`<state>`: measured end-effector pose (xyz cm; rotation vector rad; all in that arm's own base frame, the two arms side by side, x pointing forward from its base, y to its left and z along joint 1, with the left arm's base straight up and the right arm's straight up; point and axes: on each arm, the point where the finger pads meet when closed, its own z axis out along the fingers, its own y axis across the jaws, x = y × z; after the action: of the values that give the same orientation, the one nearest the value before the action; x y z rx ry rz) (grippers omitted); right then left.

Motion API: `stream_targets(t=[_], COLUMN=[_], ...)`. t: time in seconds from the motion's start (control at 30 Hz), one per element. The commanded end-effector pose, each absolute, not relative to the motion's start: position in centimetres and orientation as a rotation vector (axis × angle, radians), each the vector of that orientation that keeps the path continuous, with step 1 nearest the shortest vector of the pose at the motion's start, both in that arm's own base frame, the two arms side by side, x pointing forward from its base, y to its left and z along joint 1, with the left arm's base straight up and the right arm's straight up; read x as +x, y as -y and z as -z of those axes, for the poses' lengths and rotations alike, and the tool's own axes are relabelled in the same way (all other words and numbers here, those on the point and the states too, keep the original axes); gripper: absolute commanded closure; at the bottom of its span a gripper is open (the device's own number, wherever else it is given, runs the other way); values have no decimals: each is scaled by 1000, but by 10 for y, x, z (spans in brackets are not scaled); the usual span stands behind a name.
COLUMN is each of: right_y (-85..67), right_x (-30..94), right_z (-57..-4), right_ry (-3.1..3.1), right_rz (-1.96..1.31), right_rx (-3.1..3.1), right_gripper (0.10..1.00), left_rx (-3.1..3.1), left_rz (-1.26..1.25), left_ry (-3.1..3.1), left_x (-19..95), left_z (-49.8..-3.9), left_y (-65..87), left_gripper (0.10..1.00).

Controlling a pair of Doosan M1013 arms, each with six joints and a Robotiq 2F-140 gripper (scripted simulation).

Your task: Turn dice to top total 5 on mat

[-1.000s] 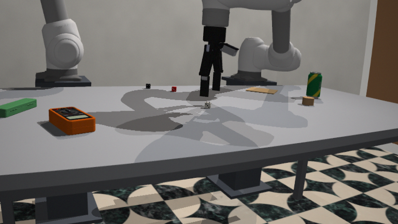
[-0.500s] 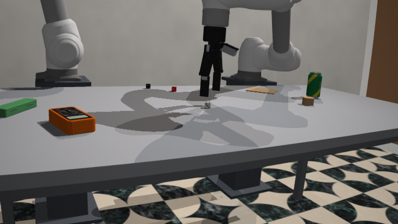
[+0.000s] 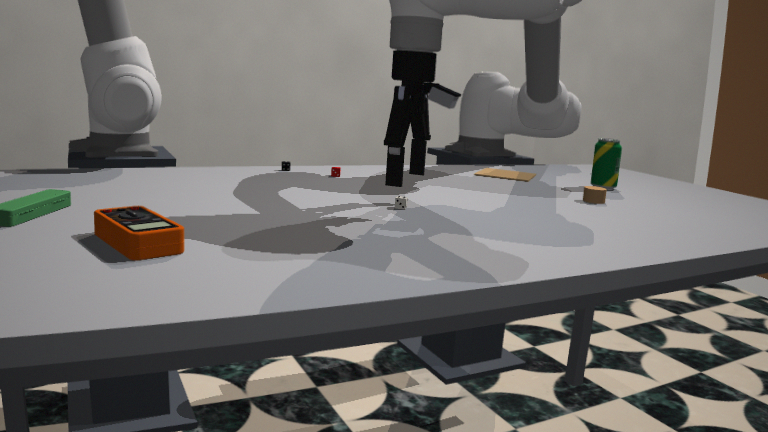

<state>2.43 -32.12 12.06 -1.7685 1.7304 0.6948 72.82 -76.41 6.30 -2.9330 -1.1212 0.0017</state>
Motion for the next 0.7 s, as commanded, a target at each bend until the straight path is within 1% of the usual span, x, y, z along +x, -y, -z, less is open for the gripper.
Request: stream_targets(t=[0.0,0.67], right_y=[322,322], right_x=[24,24], right_z=[-121,-121], right_ry=[-1731,-1731], right_rz=[-694,-694], right_rx=[-1769,-1769], right_gripper=[98,98], left_rx=[-2935,-2935], left_rz=[0,0], left_ry=[1122,1122], left_x=[729,702], left_z=[-65,-65], left_y=[764,762], left_gripper=[98,98])
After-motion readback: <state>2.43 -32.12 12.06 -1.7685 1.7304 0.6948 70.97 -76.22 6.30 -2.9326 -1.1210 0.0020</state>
